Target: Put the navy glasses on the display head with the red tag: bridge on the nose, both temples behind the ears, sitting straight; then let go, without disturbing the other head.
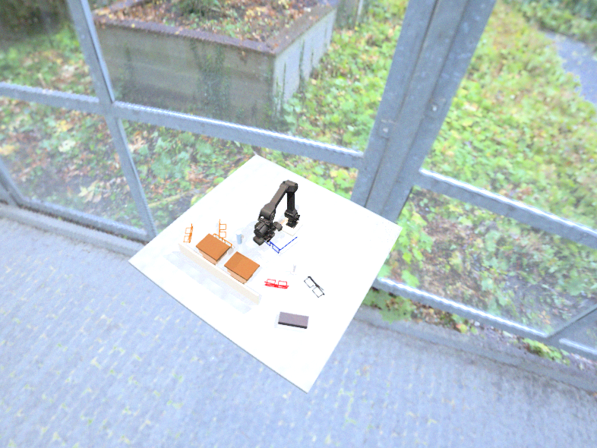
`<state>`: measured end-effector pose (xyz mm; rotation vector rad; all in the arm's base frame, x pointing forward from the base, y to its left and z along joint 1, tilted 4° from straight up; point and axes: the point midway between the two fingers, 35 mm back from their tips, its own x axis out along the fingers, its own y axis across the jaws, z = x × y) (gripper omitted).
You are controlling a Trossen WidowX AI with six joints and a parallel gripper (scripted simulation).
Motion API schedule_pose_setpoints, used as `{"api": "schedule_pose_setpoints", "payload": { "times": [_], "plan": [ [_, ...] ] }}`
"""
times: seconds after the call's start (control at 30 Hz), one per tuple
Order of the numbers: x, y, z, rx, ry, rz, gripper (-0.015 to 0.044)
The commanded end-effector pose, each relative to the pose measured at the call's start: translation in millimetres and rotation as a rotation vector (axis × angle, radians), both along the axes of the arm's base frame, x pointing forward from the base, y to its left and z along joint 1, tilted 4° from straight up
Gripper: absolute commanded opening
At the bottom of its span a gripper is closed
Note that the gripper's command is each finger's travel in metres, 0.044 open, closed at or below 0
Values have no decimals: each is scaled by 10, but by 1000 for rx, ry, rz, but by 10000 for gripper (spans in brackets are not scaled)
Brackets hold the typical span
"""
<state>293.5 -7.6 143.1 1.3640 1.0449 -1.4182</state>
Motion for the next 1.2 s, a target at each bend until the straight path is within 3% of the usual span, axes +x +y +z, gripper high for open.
{"api": "schedule_pose_setpoints", "payload": {
  "times": [0.0, 1.17],
  "plan": [
    [-5, -53, 20, 23, -1, 77, 0],
    [-91, -670, 192, 134, -147, 994, 0]
  ]
}}
